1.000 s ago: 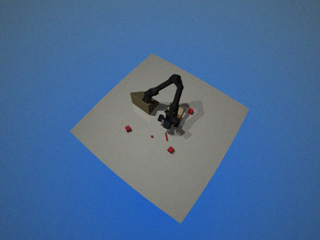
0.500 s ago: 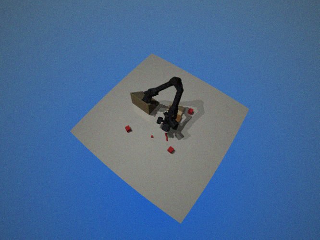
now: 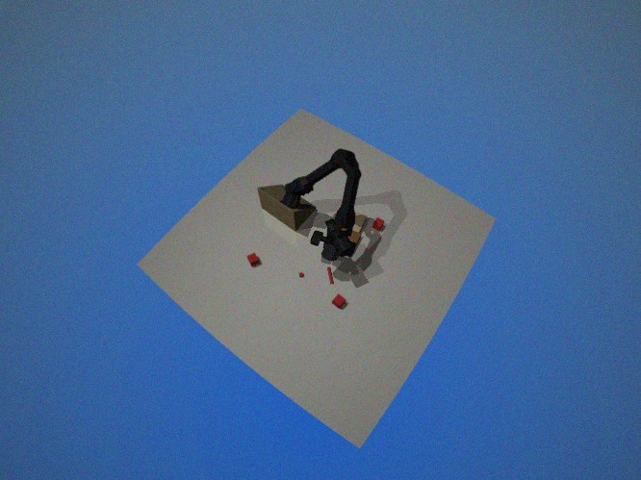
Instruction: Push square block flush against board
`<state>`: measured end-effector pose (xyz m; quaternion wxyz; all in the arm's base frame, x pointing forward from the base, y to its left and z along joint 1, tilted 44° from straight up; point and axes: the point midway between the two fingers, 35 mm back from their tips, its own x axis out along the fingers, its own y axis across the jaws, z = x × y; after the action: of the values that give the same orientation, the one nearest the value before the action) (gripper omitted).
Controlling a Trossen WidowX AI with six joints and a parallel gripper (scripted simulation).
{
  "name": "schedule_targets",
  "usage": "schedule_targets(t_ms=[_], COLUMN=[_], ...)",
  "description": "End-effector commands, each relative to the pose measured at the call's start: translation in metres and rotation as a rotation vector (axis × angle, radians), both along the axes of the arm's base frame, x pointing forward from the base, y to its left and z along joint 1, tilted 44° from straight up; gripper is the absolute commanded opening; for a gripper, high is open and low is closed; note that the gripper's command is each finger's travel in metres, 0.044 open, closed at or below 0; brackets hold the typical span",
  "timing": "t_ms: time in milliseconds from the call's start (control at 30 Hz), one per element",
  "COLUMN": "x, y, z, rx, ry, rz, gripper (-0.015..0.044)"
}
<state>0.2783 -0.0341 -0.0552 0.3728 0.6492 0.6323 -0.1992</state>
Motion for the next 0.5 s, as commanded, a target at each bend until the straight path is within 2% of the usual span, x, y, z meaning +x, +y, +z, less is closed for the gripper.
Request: schedule_targets(t_ms=[0, 467], x=[0.008, 0.041], y=[0.004, 0.025], z=[0.006, 0.031], rx=[-0.01, -0.069], ry=[-0.06, -0.371], rz=[0.064, 0.411], gripper=[0.0, 0.0])
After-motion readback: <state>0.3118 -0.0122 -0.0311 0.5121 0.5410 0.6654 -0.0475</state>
